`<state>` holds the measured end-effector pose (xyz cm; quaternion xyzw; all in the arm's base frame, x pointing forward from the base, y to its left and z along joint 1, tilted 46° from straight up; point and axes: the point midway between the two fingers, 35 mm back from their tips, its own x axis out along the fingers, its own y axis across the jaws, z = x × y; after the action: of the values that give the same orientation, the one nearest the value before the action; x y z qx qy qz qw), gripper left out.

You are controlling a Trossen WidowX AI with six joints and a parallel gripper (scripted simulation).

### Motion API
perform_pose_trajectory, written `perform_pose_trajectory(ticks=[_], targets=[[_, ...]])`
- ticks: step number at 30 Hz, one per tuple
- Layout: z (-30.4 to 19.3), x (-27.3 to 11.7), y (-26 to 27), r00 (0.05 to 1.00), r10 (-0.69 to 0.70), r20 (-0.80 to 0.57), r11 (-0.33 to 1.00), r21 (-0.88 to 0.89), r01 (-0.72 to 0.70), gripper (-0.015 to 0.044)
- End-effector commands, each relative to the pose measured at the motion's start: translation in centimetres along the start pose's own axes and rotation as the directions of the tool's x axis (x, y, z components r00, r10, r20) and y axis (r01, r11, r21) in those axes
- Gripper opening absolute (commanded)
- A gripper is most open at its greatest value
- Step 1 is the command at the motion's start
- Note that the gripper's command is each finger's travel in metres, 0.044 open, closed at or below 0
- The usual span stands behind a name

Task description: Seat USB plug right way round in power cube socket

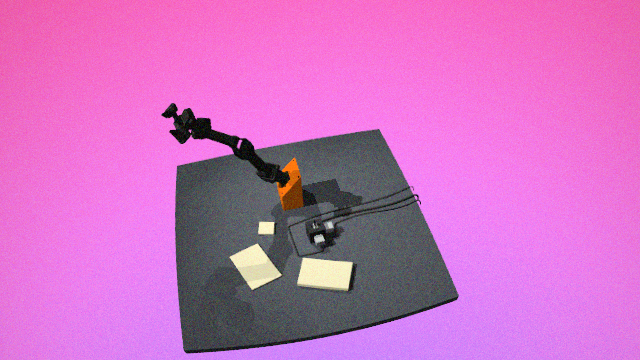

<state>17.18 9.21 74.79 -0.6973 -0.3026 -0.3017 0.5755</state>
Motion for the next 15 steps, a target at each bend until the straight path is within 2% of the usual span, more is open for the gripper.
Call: perform_pose_trajectory(ticks=[1, 6, 9, 15], targets=[[-4.2, -2.5, -5.7, 0.984, -0.173, -0.044, 0.949, 0.259, 0.178, 0.0440], [-10.7, -5.7, -9.5, 0.940, -0.303, -0.159, 0.730, 0.595, 0.336, 0.0440], [-13.5, -6.8, -9.8, 0.924, -0.320, -0.208, 0.589, 0.720, 0.366, 0.0440], [-23.3, -9.7, -8.5, 0.843, -0.346, -0.412, 0.191, 0.849, 0.493, 0.0440]])
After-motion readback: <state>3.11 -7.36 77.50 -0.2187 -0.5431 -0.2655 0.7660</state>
